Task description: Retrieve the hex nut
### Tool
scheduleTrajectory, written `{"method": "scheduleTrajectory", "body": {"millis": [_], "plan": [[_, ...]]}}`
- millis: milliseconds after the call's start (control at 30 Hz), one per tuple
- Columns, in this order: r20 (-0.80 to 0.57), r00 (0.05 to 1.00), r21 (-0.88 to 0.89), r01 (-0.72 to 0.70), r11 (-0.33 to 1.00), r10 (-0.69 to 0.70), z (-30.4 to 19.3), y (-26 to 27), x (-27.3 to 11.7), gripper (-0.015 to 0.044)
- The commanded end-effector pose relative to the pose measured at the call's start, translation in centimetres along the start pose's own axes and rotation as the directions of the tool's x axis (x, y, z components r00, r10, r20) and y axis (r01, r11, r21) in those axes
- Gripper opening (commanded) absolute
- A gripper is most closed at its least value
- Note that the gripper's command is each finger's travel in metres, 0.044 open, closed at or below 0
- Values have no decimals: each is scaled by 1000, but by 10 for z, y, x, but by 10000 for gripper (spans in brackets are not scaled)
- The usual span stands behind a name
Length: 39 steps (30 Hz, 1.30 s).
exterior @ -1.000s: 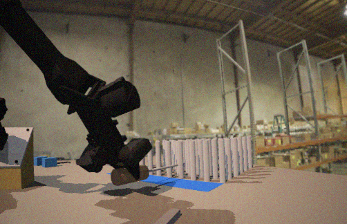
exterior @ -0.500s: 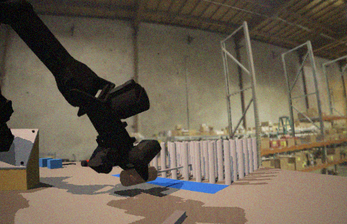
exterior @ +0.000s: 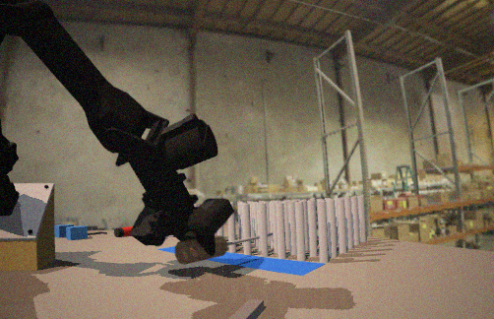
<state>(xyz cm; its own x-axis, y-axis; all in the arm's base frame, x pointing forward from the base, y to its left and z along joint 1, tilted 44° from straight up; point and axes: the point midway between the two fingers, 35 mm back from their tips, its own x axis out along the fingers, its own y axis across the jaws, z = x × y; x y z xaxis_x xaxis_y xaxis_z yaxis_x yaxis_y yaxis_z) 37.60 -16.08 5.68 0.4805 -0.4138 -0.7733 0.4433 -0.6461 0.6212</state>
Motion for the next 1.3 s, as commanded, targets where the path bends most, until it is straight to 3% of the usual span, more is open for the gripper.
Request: {"method": "scheduleTrajectory", "body": {"millis": [0,1267], "plan": [[-2,1000,5,-5,1000,5,-4,2,2,0],[-3,1000,6,-6,1000,6,-27,2,17,0]]}}
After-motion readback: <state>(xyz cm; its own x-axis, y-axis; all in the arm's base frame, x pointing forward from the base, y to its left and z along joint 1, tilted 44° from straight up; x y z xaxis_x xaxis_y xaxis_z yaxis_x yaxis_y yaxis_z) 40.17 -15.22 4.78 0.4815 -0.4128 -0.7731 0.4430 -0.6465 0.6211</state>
